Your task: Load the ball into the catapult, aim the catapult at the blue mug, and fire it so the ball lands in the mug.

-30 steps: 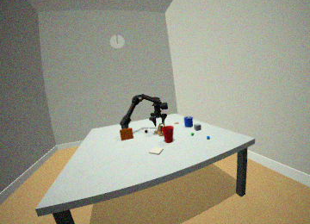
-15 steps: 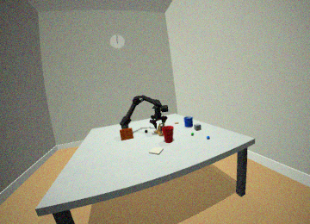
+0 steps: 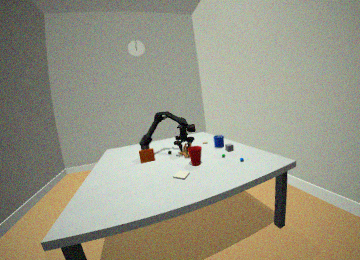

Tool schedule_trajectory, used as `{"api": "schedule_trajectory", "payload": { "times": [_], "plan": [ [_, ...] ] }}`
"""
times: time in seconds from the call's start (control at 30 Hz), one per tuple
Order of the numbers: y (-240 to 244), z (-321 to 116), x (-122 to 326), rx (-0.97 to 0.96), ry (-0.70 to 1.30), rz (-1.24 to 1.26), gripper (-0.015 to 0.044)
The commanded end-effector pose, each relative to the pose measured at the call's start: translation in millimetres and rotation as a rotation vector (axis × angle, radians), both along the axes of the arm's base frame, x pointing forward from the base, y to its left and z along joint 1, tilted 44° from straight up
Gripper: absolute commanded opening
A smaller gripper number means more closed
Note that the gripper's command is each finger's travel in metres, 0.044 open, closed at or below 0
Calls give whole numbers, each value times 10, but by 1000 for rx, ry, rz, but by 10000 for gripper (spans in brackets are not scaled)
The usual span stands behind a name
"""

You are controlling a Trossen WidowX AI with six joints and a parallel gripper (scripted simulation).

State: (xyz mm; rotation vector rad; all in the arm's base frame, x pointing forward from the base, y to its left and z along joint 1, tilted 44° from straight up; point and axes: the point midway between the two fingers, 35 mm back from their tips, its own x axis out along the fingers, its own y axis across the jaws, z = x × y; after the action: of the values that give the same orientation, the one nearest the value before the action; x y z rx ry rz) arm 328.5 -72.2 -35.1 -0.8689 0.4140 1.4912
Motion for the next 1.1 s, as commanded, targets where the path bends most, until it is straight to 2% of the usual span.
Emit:
{"api": "schedule_trajectory", "payload": {
  "times": [0.0, 0.2, 0.4, 0.53, 0.73, 1.07],
  "plan": [
    [-9, 4, -1, 0, 0, -1, 309],
    [-9, 4, -1, 0, 0, -1, 151],
    [-9, 4, -1, 0, 0, -1, 111],
    [-278, 278, -29, -1, 0, -2, 6],
    [-351, 360, -44, 1, 16, -18, 0],
    [-349, 354, -24, 32, 246, -264, 0]
  ]
}}
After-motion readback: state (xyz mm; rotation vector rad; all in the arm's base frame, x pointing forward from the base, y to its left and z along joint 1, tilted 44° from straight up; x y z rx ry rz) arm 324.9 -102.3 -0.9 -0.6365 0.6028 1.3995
